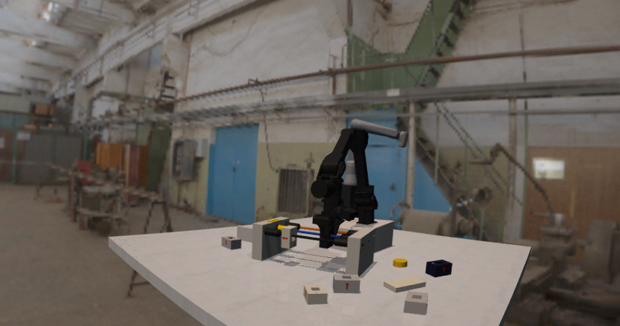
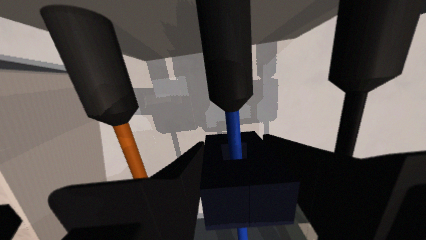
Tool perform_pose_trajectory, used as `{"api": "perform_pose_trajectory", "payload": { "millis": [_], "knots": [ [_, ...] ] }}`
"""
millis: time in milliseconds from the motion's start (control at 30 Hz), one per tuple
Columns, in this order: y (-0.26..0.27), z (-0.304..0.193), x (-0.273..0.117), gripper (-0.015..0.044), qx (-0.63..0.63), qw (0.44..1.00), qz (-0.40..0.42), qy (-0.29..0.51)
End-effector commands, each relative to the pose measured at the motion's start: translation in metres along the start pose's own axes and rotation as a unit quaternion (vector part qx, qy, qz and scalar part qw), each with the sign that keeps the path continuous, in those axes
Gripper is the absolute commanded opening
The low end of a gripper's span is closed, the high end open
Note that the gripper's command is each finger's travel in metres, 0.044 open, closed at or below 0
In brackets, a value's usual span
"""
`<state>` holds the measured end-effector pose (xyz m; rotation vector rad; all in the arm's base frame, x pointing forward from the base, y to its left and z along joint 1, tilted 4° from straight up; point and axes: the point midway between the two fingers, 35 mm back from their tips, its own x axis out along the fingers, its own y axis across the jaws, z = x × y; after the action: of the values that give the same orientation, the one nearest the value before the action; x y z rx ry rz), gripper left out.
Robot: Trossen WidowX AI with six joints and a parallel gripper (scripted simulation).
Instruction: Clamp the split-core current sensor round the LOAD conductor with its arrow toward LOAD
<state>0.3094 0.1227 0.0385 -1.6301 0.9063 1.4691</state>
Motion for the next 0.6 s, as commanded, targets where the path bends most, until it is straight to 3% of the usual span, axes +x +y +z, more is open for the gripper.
{"api": "perform_pose_trajectory", "payload": {
  "millis": [0, 333, 433, 567],
  "knots": [
    [0.0002, 0.0001, 0.0001, 0.0148, 0.0, 1.0, 0.0, 0.0],
    [0.0002, 0.0001, 0.0001, 0.0081, 0.0, 1.0, 0.0, 0.0],
    [0.0002, 0.0001, -0.0012, 0.0002, 0.0, 1.0, 0.0, 0.0],
    [0.0006, 0.0003, -0.001, 0.0, 0.0, 1.0, 0.001, 0.0]
  ]
}}
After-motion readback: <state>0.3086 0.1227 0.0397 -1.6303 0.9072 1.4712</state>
